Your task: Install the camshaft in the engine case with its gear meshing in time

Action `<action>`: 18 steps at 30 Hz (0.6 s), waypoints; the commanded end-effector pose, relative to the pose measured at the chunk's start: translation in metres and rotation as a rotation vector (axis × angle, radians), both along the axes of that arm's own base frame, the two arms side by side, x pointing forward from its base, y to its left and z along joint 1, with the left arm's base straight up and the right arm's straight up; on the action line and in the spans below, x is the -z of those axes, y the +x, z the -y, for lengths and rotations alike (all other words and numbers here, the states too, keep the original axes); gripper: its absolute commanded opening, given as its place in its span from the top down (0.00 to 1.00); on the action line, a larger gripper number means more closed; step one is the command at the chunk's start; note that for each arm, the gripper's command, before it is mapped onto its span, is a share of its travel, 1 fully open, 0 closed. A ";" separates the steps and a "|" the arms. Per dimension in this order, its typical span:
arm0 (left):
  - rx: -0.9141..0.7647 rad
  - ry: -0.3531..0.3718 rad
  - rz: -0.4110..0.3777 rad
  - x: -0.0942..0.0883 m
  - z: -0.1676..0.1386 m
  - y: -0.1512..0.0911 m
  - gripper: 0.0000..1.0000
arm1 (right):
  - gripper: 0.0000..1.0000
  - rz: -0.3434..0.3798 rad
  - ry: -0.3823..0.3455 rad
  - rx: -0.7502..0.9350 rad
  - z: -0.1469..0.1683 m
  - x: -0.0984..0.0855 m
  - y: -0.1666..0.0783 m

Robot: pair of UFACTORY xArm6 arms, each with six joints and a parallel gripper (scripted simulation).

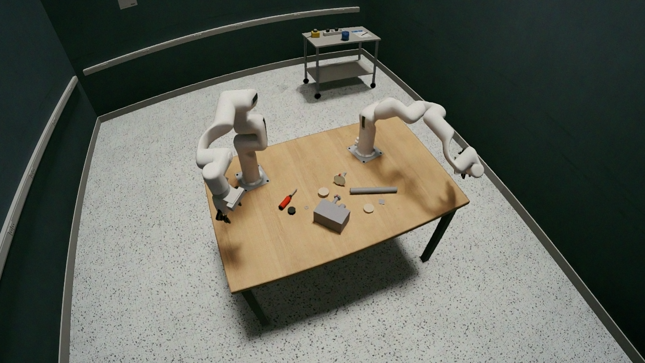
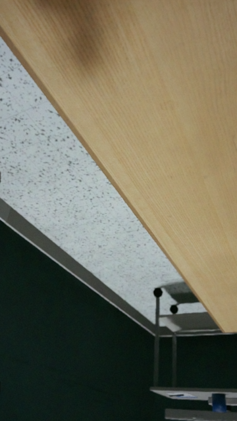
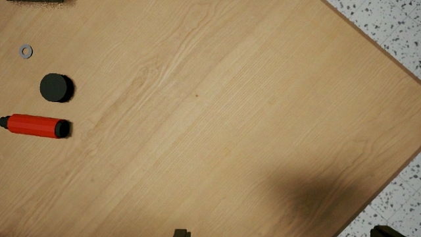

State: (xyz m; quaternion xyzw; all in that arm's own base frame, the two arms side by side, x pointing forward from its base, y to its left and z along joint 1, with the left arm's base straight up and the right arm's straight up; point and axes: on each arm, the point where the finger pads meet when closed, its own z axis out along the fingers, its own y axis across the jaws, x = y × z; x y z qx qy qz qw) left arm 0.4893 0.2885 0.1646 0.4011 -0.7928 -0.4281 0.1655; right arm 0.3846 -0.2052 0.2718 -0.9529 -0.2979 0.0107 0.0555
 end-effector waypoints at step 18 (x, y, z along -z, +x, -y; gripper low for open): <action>0.000 0.001 0.005 -0.002 0.000 0.001 0.00 | 0.00 -0.034 -0.070 1.157 0.170 0.009 -0.195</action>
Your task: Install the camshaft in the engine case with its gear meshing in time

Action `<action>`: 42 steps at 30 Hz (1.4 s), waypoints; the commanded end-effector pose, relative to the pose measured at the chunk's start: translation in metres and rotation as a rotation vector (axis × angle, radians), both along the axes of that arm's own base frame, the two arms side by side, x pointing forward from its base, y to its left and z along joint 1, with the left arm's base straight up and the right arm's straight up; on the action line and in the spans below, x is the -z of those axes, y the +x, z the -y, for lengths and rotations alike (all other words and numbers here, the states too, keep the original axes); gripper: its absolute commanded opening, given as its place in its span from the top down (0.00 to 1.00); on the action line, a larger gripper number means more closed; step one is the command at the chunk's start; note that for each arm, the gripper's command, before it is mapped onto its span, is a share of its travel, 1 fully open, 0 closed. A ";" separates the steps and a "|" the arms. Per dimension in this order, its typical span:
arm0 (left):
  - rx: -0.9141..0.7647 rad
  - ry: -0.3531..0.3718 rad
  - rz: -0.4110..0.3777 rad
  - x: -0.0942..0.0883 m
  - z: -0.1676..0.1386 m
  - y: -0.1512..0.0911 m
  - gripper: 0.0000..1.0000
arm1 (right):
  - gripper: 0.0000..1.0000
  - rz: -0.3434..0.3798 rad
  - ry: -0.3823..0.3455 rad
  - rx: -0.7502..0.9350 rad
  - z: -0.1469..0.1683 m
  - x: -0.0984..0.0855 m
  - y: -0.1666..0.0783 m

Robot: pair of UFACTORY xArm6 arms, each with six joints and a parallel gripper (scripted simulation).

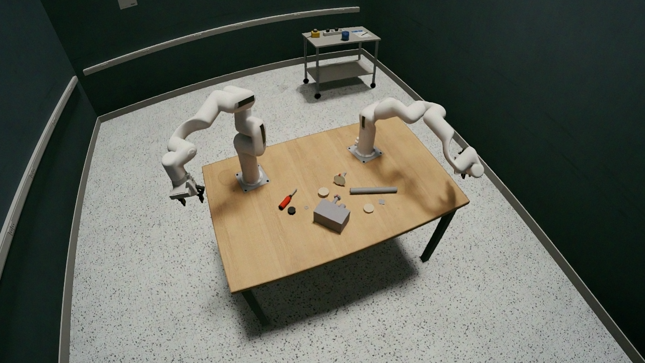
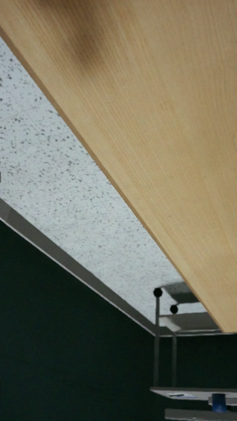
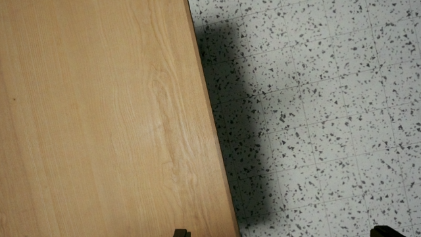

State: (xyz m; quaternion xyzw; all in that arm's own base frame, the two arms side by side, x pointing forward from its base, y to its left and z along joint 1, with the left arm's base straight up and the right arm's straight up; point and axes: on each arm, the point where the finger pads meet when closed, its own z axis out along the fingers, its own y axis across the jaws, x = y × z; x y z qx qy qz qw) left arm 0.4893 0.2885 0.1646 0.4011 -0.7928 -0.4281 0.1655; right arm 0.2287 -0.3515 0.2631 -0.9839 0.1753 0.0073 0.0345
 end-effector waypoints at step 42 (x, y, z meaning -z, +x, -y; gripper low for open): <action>0.000 0.001 0.005 -0.002 0.000 0.001 0.00 | 0.00 -0.045 -0.060 1.340 0.045 0.013 -0.282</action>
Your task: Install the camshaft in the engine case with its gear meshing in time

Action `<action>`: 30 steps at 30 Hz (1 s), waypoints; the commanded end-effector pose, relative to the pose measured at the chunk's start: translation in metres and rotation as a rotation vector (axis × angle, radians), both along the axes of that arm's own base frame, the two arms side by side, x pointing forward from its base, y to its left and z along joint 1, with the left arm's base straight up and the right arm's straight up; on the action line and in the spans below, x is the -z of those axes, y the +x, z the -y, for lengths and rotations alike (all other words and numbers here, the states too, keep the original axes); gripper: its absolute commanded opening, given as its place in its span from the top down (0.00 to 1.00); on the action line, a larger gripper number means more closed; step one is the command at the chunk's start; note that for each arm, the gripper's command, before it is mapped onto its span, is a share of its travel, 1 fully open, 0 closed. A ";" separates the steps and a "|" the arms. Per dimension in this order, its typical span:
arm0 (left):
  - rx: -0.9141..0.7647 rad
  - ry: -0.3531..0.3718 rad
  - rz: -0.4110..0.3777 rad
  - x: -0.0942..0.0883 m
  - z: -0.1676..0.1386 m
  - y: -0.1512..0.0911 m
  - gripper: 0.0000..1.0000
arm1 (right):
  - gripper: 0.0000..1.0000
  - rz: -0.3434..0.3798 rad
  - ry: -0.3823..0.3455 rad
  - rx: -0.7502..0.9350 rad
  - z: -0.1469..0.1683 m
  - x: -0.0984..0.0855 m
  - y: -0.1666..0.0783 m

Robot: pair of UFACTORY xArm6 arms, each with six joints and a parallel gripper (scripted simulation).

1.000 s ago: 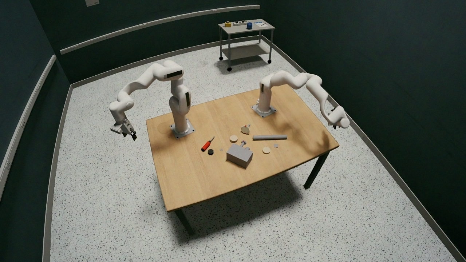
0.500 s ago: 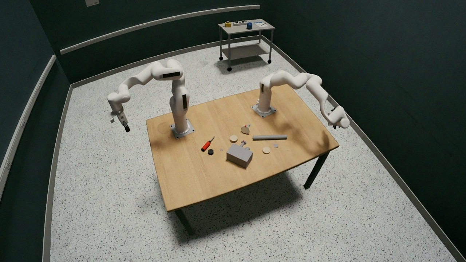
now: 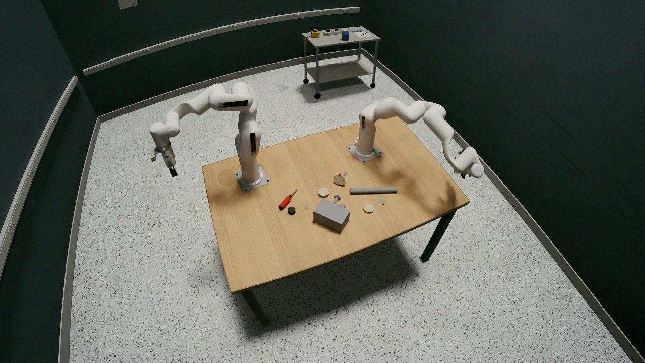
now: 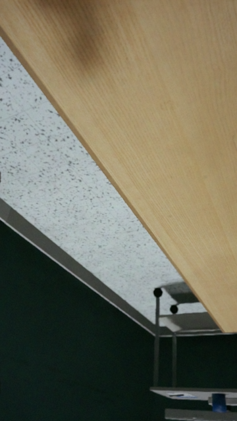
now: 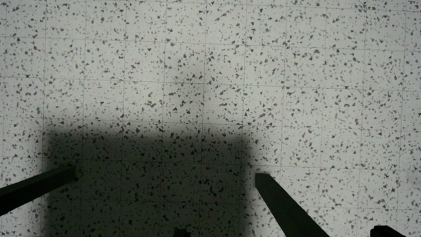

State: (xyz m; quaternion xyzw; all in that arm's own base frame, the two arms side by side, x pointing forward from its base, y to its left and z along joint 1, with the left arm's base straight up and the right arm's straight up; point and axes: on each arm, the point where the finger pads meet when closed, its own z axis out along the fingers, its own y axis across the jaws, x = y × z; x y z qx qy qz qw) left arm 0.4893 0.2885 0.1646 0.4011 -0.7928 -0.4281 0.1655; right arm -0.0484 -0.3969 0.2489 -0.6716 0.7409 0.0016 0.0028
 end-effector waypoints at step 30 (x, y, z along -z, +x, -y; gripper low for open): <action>0.000 0.001 0.005 -0.002 0.000 0.001 0.00 | 0.00 -0.002 -0.006 0.050 -0.001 -0.001 -0.011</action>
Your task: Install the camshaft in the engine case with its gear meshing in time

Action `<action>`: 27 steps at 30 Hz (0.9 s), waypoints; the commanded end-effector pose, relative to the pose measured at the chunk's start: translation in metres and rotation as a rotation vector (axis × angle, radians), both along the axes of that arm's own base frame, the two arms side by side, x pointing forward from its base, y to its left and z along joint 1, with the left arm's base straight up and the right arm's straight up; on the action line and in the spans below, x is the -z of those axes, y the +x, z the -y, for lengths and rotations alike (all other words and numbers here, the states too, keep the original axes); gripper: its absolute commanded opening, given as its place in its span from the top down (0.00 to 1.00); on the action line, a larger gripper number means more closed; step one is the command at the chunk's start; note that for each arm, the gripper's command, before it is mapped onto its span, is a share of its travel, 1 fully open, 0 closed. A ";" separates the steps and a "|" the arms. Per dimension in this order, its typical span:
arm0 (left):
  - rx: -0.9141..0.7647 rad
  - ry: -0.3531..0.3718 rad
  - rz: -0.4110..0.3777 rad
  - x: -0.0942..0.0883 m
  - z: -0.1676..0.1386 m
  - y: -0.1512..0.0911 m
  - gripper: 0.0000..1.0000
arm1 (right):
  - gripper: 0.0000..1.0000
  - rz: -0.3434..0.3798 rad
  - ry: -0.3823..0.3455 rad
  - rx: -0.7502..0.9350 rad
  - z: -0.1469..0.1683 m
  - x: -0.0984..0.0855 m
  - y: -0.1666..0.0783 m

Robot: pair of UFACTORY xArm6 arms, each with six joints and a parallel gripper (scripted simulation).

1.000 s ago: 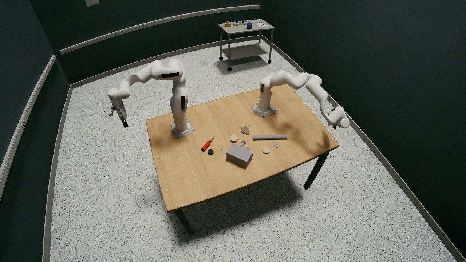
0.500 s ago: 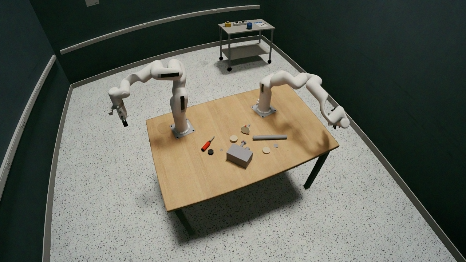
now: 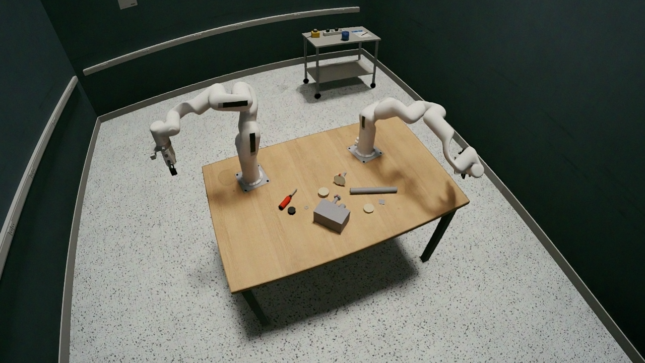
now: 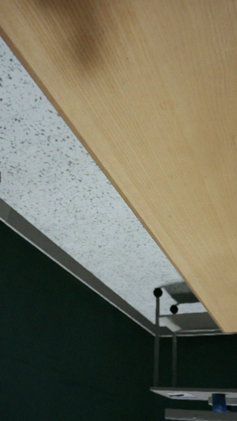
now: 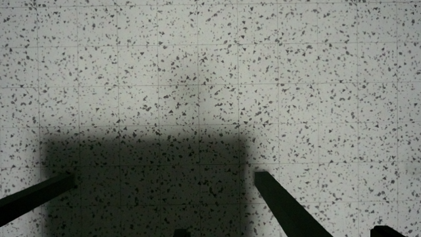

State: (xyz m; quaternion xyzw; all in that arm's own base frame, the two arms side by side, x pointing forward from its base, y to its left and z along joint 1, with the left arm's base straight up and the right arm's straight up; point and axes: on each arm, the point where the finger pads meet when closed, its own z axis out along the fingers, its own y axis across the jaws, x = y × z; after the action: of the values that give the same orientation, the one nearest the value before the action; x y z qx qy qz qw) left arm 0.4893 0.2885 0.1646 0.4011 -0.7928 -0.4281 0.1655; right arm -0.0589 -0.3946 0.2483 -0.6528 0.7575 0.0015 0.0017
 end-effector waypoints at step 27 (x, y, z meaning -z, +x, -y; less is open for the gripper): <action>1.181 -0.291 -0.355 -0.053 0.312 -0.020 0.00 | 0.00 -0.001 -0.004 0.000 0.001 -0.002 0.000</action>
State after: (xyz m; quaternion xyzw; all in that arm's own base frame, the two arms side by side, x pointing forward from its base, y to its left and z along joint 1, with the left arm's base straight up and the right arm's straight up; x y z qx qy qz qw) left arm 0.4958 0.0219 0.2112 -0.0998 -0.9031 -0.4024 0.1116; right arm -0.0589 -0.3946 0.2483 -0.6528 0.7575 0.0015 0.0017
